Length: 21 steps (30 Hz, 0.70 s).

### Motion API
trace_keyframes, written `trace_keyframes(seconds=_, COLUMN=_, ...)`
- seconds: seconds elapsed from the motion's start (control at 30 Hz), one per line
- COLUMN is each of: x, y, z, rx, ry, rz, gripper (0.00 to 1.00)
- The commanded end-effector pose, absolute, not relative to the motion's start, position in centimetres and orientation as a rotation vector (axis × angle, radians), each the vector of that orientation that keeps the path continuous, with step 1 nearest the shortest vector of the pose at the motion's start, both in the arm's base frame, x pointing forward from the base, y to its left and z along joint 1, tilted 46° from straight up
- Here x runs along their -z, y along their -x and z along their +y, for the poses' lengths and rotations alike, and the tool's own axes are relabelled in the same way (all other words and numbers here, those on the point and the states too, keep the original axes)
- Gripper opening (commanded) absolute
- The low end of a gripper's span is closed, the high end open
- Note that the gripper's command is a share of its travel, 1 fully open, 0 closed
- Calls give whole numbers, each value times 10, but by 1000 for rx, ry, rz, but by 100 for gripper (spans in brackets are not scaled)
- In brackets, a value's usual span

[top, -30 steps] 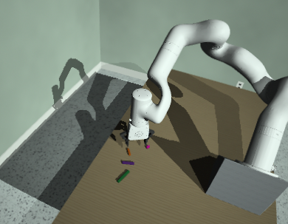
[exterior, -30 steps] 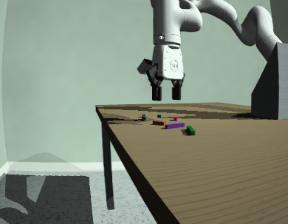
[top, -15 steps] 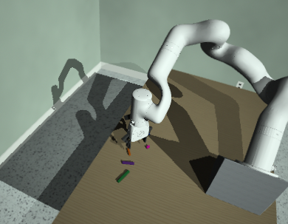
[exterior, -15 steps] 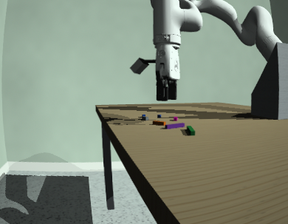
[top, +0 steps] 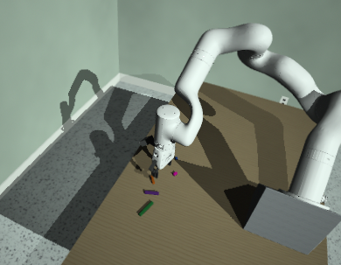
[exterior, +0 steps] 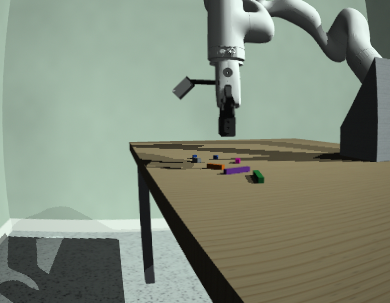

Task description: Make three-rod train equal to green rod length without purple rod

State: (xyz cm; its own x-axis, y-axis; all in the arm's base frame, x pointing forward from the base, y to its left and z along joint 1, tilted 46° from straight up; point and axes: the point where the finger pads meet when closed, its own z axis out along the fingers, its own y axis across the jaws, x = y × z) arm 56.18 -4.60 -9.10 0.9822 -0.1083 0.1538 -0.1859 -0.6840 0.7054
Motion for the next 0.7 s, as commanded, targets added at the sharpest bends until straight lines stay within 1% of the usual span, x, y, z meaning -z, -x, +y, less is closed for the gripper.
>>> trace_keyframes(seconds=0.0, x=90, y=-563, z=-45, rx=-28, ry=-2336, rz=-17, gripper=100)
trace_keyframes(seconds=0.67, x=91, y=-563, z=-45, rx=219, ry=-2278, rz=562, gripper=100)
